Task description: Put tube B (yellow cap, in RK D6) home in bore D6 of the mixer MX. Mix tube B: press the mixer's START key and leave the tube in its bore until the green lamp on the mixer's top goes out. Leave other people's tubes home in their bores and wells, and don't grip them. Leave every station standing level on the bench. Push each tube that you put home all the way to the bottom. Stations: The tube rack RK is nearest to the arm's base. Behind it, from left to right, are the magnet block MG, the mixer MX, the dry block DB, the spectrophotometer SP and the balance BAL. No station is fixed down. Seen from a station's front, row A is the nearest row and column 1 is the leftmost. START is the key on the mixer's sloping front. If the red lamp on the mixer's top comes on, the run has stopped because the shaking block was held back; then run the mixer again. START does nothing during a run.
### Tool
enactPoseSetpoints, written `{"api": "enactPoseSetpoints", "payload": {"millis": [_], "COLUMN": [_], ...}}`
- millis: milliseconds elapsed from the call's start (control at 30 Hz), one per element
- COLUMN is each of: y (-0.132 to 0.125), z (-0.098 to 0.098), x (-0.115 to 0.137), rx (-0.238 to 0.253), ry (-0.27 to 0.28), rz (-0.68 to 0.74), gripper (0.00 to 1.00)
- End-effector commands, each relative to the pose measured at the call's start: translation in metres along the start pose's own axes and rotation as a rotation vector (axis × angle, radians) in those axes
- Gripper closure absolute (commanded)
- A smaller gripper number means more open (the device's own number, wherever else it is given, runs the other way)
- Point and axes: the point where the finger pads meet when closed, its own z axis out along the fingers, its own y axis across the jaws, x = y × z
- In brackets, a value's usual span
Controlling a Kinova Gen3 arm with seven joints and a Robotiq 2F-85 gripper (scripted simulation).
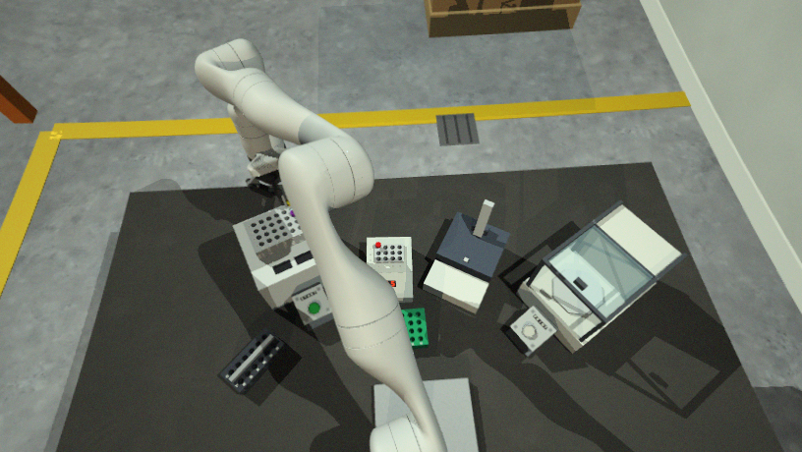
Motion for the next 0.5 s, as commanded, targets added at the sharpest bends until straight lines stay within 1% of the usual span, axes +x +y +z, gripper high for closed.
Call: {"api": "enactPoseSetpoints", "payload": {"millis": [0, 467], "y": [0.0, 0.0], "z": [-0.001, 0.0027], "x": [-0.0001, -0.0009], "rx": [0.0, 0.0], "ry": [-0.002, -0.002], "rz": [0.0, 0.0], "gripper": [0.9, 0.9]}}
